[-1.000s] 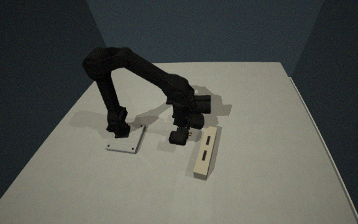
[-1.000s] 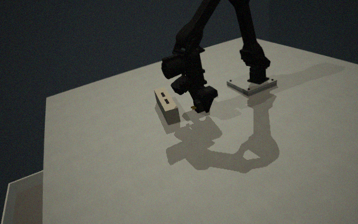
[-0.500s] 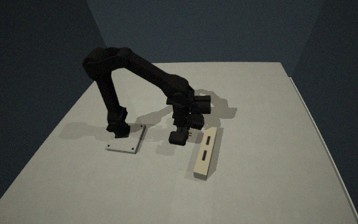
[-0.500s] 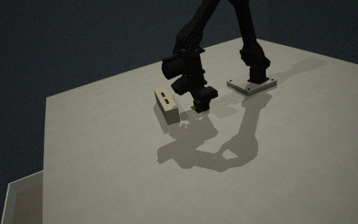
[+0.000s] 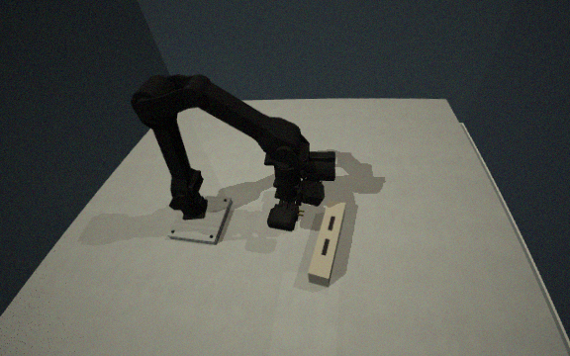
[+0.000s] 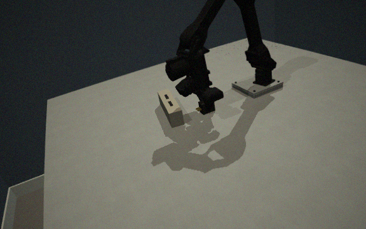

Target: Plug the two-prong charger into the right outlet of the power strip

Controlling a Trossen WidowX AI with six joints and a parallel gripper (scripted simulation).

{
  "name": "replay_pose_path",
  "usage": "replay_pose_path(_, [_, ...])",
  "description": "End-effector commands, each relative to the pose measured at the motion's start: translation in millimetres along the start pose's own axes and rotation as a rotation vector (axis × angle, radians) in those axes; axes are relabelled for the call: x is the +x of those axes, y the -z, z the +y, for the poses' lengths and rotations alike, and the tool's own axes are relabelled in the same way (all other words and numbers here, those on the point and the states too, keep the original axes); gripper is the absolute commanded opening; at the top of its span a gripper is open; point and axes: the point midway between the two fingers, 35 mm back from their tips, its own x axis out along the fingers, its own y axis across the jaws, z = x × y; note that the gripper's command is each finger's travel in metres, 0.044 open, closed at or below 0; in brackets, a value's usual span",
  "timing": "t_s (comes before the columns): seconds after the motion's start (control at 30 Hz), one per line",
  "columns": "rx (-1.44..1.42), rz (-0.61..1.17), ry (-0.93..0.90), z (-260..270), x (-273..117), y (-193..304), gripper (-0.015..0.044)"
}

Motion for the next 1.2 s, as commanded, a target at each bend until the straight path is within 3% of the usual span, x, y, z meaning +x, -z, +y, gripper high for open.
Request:
replay_pose_path(0.0, [0.001,-0.013,-0.003,0.4,-16.3,-1.8,0.0000])
replay_pose_path(0.3, [0.001,-0.005,-0.004,-0.8,-53.2,10.0,0.0000])
replay_pose_path(1.17, [0.052,-0.010,-0.003,-45.6,-29.5,6.5,0.0000])
